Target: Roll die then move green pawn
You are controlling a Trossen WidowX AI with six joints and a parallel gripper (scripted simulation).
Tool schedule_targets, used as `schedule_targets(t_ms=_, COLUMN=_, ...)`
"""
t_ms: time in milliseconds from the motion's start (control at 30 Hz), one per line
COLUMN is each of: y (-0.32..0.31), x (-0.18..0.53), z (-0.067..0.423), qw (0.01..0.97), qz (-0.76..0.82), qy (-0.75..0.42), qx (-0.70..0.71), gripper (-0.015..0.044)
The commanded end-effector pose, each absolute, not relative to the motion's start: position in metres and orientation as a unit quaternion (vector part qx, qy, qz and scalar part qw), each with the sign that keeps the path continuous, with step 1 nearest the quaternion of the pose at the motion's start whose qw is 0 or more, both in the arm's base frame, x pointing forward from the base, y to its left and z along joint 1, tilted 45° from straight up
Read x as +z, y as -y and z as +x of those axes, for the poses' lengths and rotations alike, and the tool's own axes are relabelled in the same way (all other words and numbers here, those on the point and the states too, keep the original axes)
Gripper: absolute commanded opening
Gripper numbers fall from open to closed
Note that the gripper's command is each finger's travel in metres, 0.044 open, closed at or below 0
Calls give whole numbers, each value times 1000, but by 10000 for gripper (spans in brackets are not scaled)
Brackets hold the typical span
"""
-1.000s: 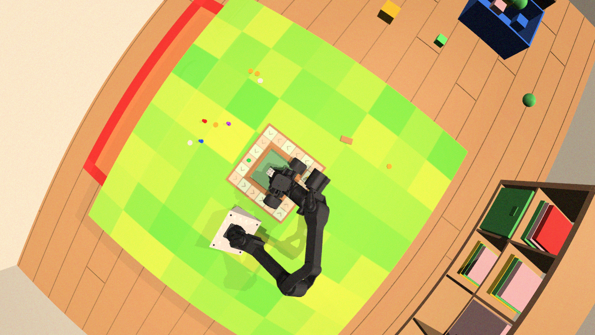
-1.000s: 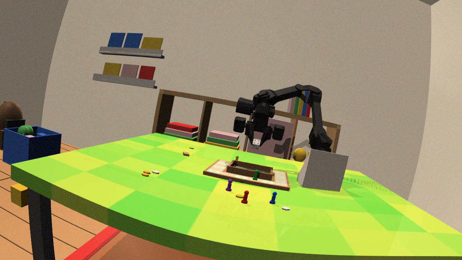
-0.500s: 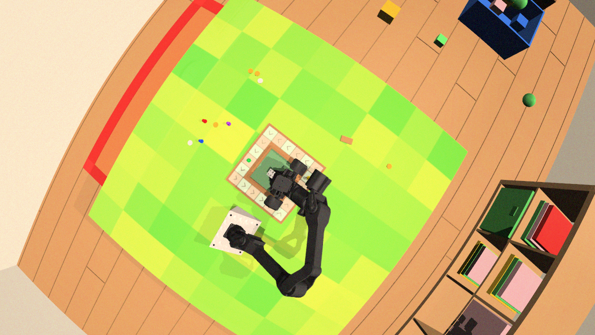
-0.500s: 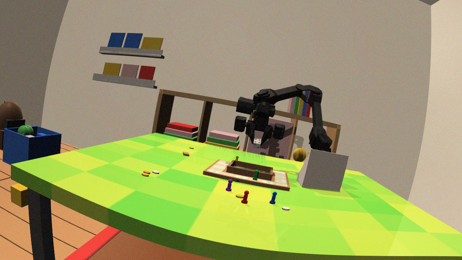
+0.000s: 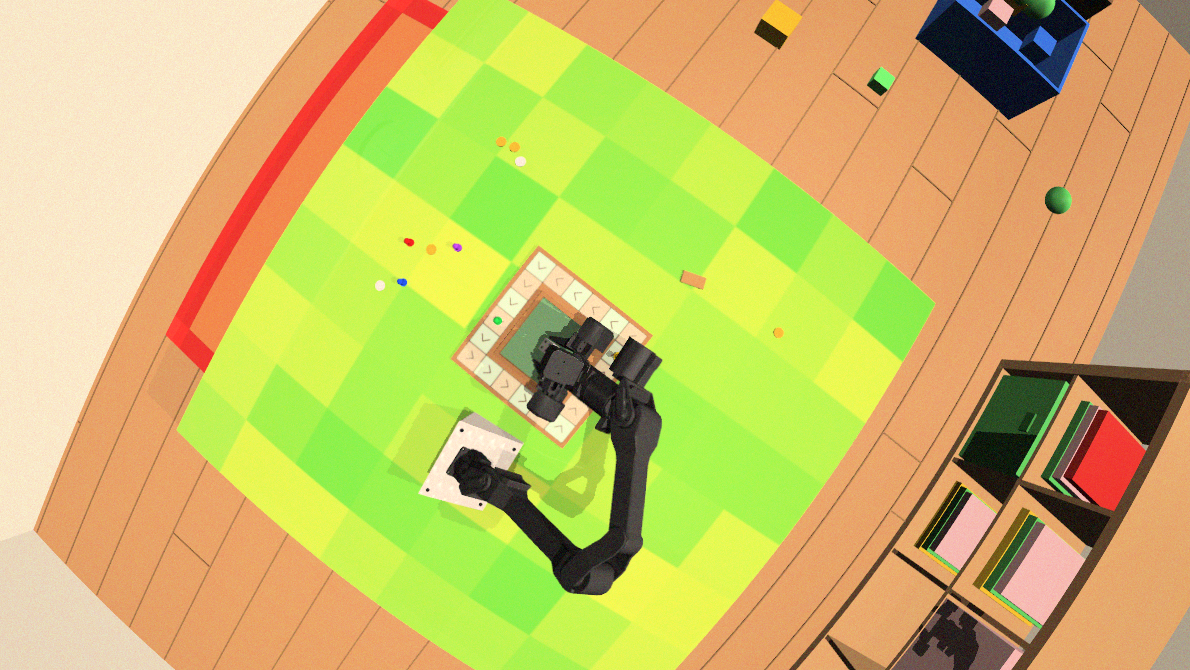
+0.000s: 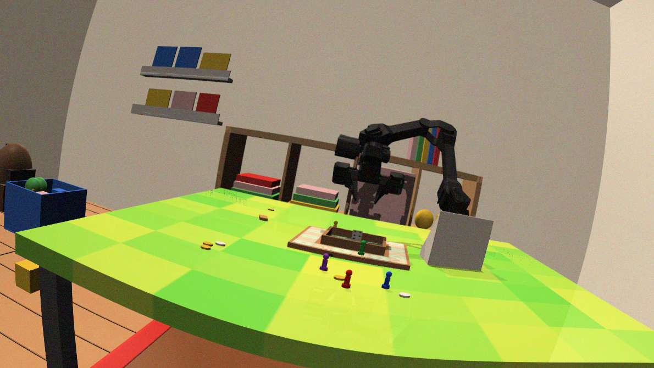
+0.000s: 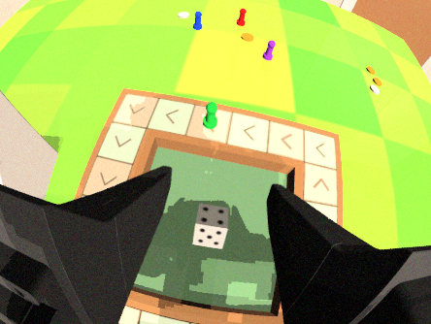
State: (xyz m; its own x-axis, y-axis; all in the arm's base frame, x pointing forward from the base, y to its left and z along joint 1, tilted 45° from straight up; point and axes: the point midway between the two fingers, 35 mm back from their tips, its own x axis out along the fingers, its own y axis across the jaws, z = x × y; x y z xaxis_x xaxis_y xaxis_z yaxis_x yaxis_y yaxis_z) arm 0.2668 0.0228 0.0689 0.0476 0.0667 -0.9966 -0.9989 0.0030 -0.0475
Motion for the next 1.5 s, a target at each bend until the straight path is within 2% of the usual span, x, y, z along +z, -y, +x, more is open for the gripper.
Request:
schedule_targets(t_ms=0, y=-44, x=91, z=267, qw=531, qz=-499, qy=-465, qx=504, gripper=341)
schedule_targets(t_ms=133, y=-46, x=92, z=267, qw=531, qz=-499, qy=-464, qx=504, gripper=440)
schedule_targets(t_ms=233, y=-42, x=77, z=264, qw=487, qz=-513, qy=-525, qx=473, gripper=440)
schedule_targets(t_ms=333, y=-34, x=56, z=262, qw=393, qz=-568, qy=-613, qx=385, gripper=440)
schedule_targets(t_ms=433, y=-33, x=48, z=268, qw=309, qz=-642, qy=-643, qx=280, gripper=440)
schedule_targets(t_ms=667, y=-34, x=47, z=270, qw=292, qz=-662, qy=-642, qx=254, gripper=440)
schedule_targets(t_ms=733, y=-34, x=46, z=265, qw=311, qz=-637, qy=-642, qx=293, gripper=440)
schedule_targets(t_ms=800, y=-36, x=44, z=266, qw=329, qz=-628, qy=-650, qx=273, gripper=387)
schedule_targets(t_ms=1033, y=-55, x=16, z=268, qw=497, qz=-510, qy=-700, qx=59, gripper=204)
schedule_targets(t_ms=1267, y=-73, x=-12, z=265, qw=628, qz=-344, qy=-678, qx=-164, gripper=200)
schedule_targets(t_ms=1467, y=-82, x=-29, z=262, qw=668, qz=-265, qy=-647, qx=-255, gripper=200)
